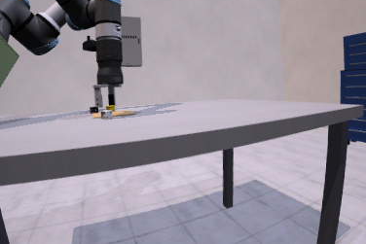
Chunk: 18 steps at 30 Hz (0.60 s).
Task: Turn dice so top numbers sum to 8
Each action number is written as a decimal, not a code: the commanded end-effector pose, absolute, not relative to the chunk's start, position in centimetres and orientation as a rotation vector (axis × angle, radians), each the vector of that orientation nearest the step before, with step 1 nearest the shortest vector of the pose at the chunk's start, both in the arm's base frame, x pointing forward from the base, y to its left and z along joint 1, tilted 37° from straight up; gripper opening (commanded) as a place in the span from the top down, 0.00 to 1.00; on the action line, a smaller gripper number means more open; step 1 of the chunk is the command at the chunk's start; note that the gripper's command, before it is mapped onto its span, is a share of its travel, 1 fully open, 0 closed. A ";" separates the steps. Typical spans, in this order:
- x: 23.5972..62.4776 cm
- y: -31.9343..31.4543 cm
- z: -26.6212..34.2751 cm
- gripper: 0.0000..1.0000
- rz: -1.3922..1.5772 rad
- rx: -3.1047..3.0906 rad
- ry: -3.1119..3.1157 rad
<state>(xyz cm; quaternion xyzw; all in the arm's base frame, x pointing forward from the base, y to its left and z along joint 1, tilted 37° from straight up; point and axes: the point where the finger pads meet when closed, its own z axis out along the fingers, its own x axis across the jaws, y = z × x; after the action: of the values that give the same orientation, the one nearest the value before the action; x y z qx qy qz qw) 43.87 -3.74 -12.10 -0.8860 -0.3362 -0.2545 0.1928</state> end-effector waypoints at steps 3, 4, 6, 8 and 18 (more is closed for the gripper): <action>43.7 -3.1 -11.7 0.00 -0.715 -2.487 -0.944; 43.7 -2.8 -11.6 0.00 -0.715 -2.487 -0.944; 43.5 -2.2 -11.2 0.00 -0.715 -2.487 -0.944; 43.3 -1.4 -10.8 0.00 -0.715 -2.487 -0.944; 42.2 3.6 -8.0 0.00 -0.715 -2.487 -0.944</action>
<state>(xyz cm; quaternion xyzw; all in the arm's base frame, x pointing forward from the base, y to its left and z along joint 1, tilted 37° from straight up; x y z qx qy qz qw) 42.74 1.07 -9.57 -0.8858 -0.3363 -0.2547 0.1935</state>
